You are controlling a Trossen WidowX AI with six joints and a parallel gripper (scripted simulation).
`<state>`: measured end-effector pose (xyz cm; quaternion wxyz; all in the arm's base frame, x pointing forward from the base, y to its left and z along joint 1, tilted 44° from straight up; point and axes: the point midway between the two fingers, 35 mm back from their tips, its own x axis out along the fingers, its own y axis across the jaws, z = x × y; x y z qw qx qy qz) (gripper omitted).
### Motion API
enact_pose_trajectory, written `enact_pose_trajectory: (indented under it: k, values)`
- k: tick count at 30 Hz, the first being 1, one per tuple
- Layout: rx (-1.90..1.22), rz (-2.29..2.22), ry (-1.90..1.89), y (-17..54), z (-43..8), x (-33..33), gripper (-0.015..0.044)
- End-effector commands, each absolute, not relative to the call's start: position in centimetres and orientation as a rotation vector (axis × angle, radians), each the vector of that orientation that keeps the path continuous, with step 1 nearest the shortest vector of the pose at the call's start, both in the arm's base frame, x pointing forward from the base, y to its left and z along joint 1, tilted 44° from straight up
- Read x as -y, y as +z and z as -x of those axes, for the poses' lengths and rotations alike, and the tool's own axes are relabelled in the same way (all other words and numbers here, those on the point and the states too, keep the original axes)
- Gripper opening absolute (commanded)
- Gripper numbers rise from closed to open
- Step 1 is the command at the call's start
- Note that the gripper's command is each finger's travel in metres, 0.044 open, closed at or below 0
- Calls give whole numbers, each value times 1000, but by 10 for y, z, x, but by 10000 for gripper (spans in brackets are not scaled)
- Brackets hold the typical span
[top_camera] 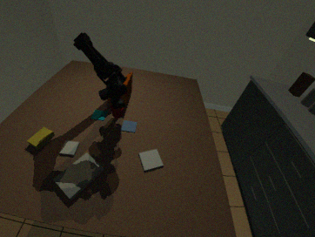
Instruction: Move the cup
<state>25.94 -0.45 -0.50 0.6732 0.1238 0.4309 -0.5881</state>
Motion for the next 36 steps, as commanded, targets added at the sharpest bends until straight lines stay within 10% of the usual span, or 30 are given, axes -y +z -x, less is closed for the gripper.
enact_pose_trajectory:
  k: [1, 36]
  values:
    - [-962, -280, -1320, 4, -257, 11, 0]
    - [-962, -278, -1321, 50, -237, 54, 0]
